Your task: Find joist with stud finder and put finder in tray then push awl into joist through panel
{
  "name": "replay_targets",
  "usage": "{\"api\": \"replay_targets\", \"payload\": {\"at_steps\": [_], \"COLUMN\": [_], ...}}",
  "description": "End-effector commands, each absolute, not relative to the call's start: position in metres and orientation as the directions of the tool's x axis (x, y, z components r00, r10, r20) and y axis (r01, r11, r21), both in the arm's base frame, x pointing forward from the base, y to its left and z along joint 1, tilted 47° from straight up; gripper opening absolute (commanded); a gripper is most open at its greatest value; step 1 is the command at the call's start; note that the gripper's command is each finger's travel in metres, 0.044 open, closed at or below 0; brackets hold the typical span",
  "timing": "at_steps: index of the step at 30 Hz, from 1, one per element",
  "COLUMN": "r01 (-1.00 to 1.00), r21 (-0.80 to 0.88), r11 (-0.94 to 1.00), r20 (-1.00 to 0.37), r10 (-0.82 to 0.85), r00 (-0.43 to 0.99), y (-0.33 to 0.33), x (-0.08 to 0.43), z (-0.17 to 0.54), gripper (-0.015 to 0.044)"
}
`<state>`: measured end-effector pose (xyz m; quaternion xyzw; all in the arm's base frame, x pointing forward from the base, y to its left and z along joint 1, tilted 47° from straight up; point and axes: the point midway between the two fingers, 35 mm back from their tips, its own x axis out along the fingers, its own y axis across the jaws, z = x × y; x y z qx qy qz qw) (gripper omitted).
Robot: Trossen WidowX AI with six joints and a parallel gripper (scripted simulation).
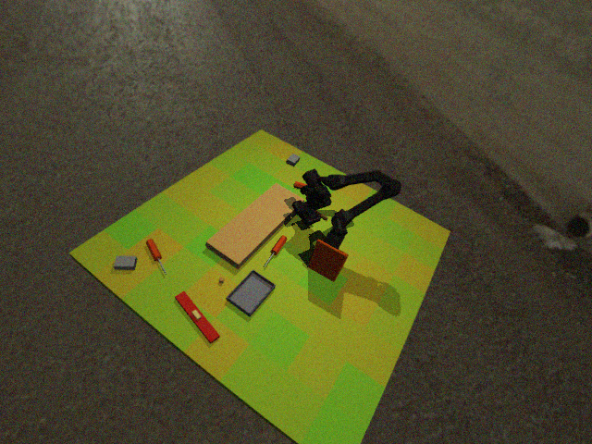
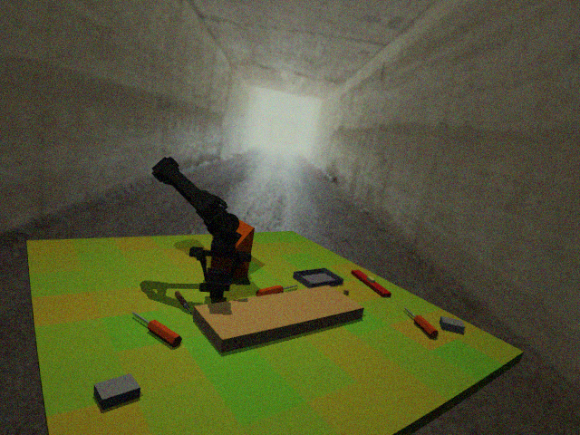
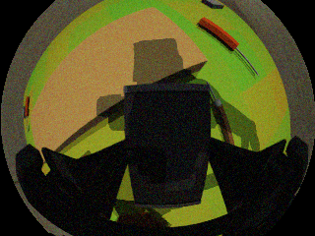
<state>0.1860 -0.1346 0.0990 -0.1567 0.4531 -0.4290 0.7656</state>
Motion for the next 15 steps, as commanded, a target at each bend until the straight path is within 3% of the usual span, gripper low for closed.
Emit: {"api": "replay_targets", "payload": {"at_steps": [1,15], "r01": [0.514,0.514], "r21": [-0.631,-0.611], "r11": [0.581,0.602], "r20": [-0.558,-0.580], "r10": [-0.800,-0.783], "r00": [0.220,0.227], "y": [-0.1284,-0.1206], "x": [0.1920,0.1976], "z": [0.0926,0.0828], "gripper": [0.0000,0.0000]}}
